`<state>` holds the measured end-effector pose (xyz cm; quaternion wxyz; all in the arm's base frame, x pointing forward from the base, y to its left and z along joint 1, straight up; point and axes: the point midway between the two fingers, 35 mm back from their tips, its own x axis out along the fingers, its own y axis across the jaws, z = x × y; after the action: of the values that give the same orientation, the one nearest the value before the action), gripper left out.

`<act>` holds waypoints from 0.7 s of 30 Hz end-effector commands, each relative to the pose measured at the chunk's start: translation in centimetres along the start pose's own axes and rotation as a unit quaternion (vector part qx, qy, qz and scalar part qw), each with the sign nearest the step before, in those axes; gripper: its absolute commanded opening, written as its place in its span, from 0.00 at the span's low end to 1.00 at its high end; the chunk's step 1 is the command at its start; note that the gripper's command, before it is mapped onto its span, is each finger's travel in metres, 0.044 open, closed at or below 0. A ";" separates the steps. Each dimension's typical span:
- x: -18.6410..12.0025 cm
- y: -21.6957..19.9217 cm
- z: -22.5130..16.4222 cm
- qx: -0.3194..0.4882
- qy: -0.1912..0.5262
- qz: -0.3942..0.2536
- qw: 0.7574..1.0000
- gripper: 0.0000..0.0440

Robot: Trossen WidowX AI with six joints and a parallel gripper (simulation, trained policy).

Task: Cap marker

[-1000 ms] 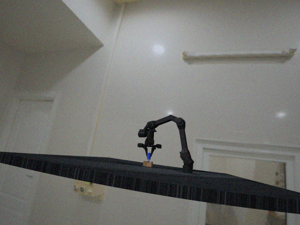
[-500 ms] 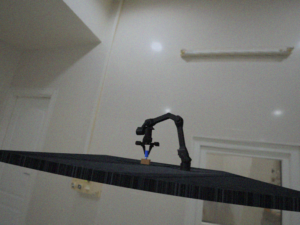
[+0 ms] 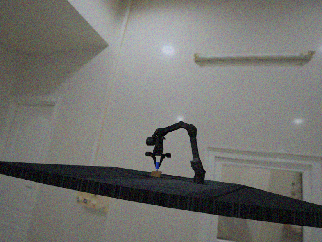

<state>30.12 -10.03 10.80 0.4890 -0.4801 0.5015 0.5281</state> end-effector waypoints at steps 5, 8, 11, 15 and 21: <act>1.8 0.7 -0.1 -0.004 -0.003 0.031 1.000 0.29; 1.8 0.7 -0.1 -0.004 -0.003 0.031 1.000 0.30; 1.8 0.7 -0.1 -0.005 -0.002 0.031 1.000 0.31; 2.0 1.0 0.0 -0.010 -0.006 0.035 0.999 0.36; 2.0 1.8 0.6 -0.017 -0.017 0.043 0.999 0.47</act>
<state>29.62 -10.07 9.66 0.4772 -0.4761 0.5032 0.5408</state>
